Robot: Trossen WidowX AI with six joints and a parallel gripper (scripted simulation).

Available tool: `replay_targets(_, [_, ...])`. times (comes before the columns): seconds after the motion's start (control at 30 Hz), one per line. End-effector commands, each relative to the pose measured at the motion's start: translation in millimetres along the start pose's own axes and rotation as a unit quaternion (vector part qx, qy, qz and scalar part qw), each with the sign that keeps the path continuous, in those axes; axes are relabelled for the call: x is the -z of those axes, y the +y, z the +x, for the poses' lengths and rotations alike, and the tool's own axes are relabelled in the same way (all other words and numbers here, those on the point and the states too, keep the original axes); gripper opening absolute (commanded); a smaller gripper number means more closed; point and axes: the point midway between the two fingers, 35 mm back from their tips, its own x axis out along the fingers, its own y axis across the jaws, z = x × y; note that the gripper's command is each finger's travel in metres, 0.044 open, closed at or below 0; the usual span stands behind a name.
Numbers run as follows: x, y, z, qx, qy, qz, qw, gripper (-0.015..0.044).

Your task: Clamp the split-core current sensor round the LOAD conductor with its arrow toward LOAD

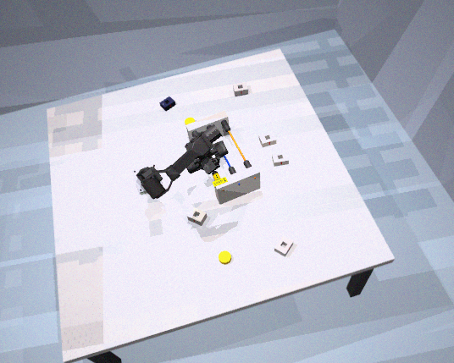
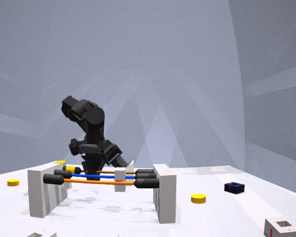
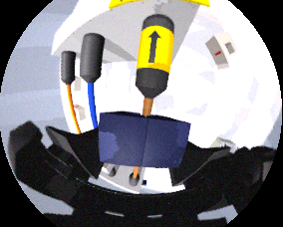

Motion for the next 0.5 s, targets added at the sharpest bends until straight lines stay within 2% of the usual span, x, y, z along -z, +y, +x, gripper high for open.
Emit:
replay_targets(0.0, [0.0, 0.0, 0.0, 0.000, 0.000, 0.000, 1.000, 0.0000])
replay_targets(0.3, [0.0, 0.0, 0.0, 0.000, 0.000, 0.000, 1.000, 0.0000])
replay_targets(0.47, [0.0, 0.0, 0.0, 0.000, 0.000, 0.000, 1.000, 0.0131])
